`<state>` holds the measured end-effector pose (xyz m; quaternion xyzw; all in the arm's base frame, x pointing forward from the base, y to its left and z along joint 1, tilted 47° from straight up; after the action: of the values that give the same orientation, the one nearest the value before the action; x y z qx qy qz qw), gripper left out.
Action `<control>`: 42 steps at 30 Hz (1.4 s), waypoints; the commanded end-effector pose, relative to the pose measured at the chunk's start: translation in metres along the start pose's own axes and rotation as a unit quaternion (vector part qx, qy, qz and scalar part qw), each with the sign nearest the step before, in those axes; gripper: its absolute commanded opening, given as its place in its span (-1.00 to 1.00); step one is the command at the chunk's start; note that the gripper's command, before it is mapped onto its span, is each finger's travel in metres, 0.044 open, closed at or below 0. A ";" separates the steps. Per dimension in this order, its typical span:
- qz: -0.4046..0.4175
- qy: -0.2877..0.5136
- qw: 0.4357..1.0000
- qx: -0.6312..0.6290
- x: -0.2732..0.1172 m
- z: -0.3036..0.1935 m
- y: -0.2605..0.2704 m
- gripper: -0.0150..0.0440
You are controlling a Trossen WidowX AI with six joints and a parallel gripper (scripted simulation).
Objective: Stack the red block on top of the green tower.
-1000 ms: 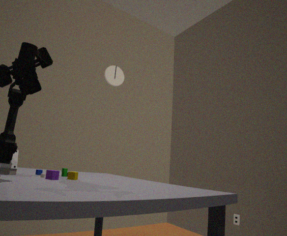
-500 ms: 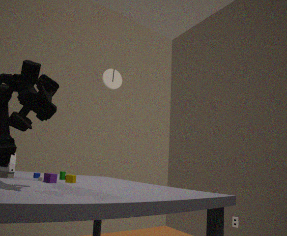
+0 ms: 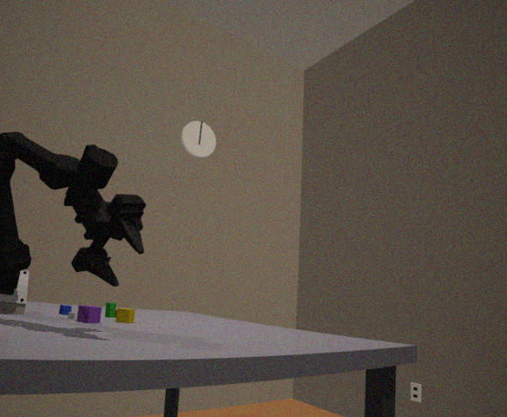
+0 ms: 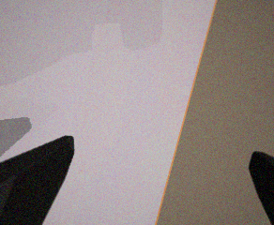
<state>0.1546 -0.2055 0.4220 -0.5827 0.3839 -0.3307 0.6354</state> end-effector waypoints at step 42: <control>0.416 0.141 0.894 0.085 -0.071 0.305 0.330 1.00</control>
<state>0.3791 0.0169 0.1261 -0.2540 0.6370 -0.1323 0.7156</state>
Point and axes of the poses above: the point midway between the two fingers, 35 mm back from their tips, its own x axis out along the fingers, its own y axis across the jaws, z = x × y, the point moved 6 cm from there along -x, back along the fingers, and after that the axes turned 9 degrees about x, right-handed, at the moved point
